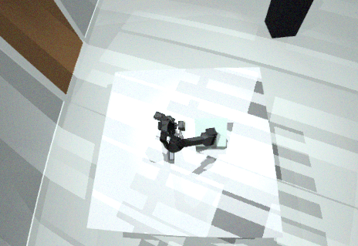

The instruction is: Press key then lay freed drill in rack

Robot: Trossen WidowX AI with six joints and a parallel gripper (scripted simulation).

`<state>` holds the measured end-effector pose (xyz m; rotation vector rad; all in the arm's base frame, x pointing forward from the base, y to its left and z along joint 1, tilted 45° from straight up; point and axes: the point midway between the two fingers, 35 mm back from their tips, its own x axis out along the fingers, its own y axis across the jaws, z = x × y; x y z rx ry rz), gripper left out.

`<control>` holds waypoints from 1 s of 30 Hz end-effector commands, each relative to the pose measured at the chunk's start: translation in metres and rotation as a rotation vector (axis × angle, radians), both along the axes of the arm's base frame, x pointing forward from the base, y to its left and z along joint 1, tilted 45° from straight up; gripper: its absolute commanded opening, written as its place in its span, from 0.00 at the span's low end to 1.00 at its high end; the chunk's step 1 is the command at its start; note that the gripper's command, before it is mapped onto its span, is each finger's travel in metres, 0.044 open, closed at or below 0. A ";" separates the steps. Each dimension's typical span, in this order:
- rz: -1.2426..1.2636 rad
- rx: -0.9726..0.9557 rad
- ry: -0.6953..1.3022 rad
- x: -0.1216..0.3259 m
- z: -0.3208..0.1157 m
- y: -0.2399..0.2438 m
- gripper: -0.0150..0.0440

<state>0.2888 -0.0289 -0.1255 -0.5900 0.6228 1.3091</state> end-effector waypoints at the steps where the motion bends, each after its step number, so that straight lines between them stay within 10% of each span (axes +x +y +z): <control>1: 0.002 0.005 0.001 -0.001 -0.001 0.000 0.25; 30: 0.002 0.001 0.000 -0.002 -0.023 -0.030 0.25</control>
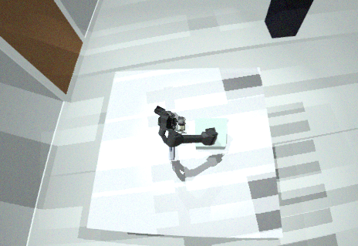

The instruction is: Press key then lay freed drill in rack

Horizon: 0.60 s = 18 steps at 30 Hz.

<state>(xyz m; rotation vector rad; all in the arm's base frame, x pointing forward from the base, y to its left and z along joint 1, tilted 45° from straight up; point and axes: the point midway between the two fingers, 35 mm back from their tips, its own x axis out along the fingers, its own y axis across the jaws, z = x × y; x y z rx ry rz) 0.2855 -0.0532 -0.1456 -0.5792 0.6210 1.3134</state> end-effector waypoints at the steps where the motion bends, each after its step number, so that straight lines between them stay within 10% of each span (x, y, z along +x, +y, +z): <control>1: 0.002 -0.008 -0.006 0.002 -0.004 -0.007 0.25; 18: 0.002 -0.010 -0.006 -0.001 -0.018 -0.025 0.25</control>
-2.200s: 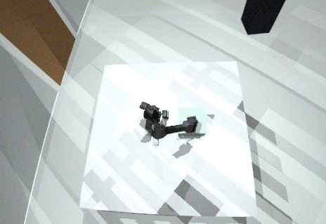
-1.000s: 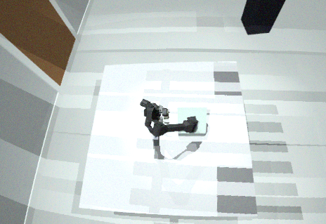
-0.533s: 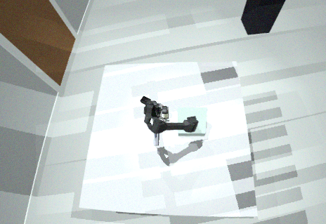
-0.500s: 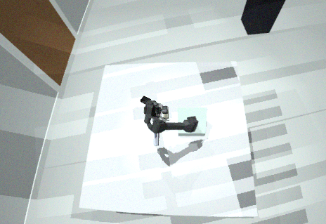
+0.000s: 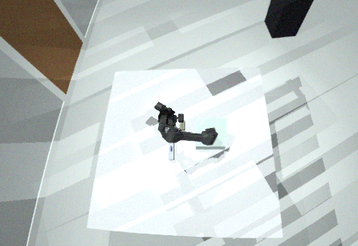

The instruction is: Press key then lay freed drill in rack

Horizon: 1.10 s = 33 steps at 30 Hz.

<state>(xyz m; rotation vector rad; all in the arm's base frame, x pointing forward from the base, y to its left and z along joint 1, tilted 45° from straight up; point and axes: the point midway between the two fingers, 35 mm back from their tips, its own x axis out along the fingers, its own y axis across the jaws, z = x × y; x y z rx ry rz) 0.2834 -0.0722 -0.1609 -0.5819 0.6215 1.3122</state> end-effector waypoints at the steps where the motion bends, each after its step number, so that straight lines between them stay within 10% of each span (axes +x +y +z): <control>1: 0.002 -0.008 -0.005 0.001 -0.004 -0.007 0.25; 33: 0.002 -0.009 -0.005 -0.003 0.006 -0.019 0.25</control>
